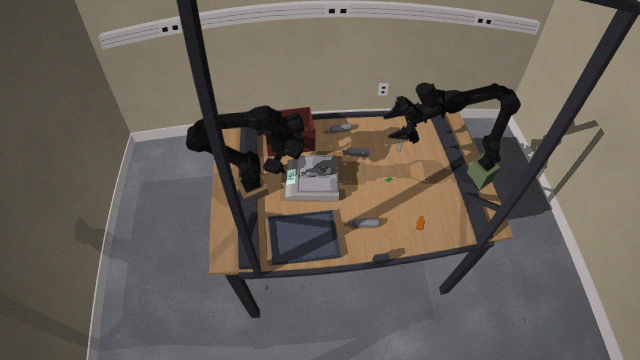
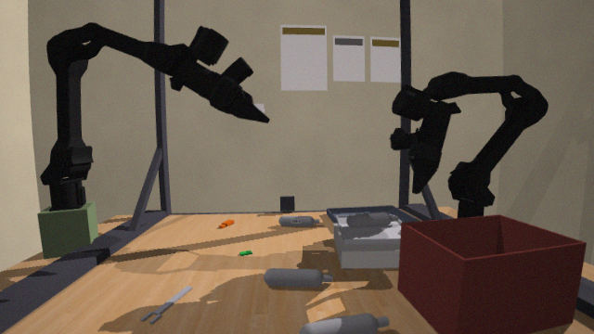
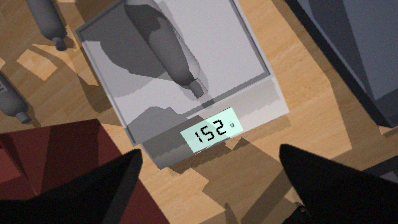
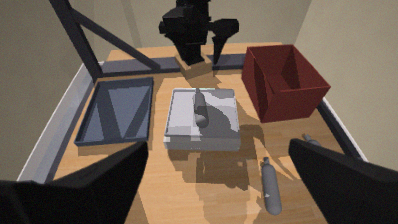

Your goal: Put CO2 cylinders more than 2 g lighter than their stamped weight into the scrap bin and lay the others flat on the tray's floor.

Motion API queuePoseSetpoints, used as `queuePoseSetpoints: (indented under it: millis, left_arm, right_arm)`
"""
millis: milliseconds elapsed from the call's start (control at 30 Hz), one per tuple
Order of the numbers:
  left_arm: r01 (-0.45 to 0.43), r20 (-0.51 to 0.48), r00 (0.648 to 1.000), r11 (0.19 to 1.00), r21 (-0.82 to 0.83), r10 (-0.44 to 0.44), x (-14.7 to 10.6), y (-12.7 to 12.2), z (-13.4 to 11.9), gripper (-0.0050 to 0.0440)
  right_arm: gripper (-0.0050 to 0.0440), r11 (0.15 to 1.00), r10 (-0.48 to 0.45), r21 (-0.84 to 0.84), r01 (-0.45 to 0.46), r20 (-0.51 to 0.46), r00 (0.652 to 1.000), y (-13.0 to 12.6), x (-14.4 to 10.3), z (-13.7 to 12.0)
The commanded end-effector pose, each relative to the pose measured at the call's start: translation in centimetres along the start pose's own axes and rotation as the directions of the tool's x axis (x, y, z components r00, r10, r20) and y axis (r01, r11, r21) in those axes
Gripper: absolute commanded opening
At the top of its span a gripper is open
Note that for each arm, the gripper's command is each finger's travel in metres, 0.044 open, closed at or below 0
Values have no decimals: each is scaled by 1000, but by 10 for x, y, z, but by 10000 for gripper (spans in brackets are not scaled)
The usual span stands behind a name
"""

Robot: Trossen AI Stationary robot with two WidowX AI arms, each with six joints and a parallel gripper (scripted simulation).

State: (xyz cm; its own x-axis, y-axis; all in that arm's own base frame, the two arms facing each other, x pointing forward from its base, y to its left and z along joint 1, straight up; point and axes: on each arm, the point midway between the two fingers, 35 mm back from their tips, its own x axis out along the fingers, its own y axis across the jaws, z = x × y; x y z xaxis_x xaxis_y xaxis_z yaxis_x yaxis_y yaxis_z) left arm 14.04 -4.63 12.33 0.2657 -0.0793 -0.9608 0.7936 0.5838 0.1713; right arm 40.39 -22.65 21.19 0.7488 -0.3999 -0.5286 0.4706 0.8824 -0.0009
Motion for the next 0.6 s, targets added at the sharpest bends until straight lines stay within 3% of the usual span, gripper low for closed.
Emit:
queuePoseSetpoints:
  millis: [0,167,233,367,567]
  left_arm:
    - [-27,13,999,979,-203,31,1,-4,-5,440]
    - [-28,30,999,915,-402,44,4,-7,-11,440]
    - [-28,30,999,915,-402,44,4,-7,-11,440]
    - [-21,41,998,827,-562,53,6,-9,-14,440]
    - [-13,51,997,754,-657,61,8,-11,-17,440]
  right_arm:
    - [440,1000,-3,2,3,30,1000,-1,-7,11]
    - [440,1000,-3,2,3,30,1000,-1,-7,11]
    - [440,1000,-3,2,3,30,1000,-1,-7,11]
    - [440,1000,-3,2,3,30,1000,-1,-7,11]
    - [440,1000,-3,2,3,30,1000,-1,-7,11]
